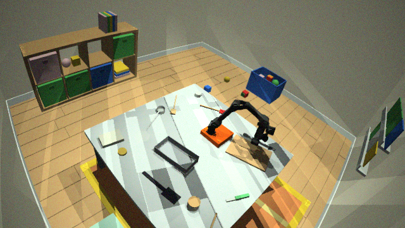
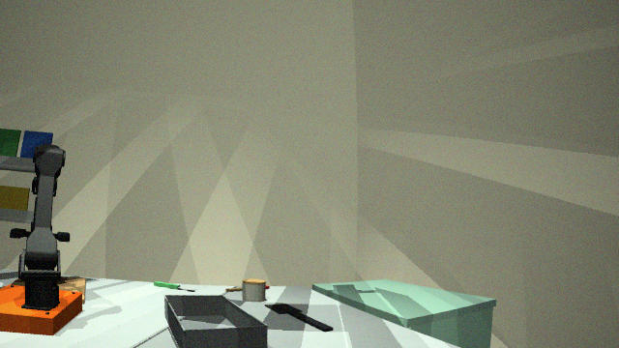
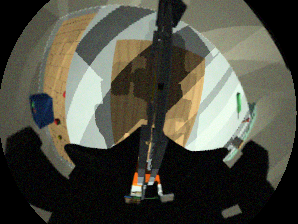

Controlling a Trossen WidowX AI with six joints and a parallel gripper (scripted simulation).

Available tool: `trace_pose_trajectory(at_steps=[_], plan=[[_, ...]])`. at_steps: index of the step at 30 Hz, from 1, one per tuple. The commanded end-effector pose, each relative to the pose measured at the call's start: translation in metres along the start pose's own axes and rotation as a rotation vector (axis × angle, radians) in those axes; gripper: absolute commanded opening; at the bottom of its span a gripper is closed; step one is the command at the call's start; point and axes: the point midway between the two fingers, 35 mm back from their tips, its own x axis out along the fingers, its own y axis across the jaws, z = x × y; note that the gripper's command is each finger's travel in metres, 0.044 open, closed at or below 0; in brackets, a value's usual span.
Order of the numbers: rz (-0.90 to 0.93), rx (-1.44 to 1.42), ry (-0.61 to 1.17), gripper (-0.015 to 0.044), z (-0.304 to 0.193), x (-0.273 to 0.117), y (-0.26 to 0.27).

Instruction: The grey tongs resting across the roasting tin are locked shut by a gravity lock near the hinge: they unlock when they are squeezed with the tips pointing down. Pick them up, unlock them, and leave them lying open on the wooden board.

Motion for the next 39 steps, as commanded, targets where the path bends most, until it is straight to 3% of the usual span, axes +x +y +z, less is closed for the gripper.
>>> trace_pose_trajectory(at_steps=[1,28,39], plan=[[0.003,0.005,0.004,-0.015,0.0,0.009,0.001],[0.003,0.005,0.004,-0.015,-0.002,0.044,0.0],[-0.001,0.0,0.004,0.0139,-0.002,0.042,0.0]])
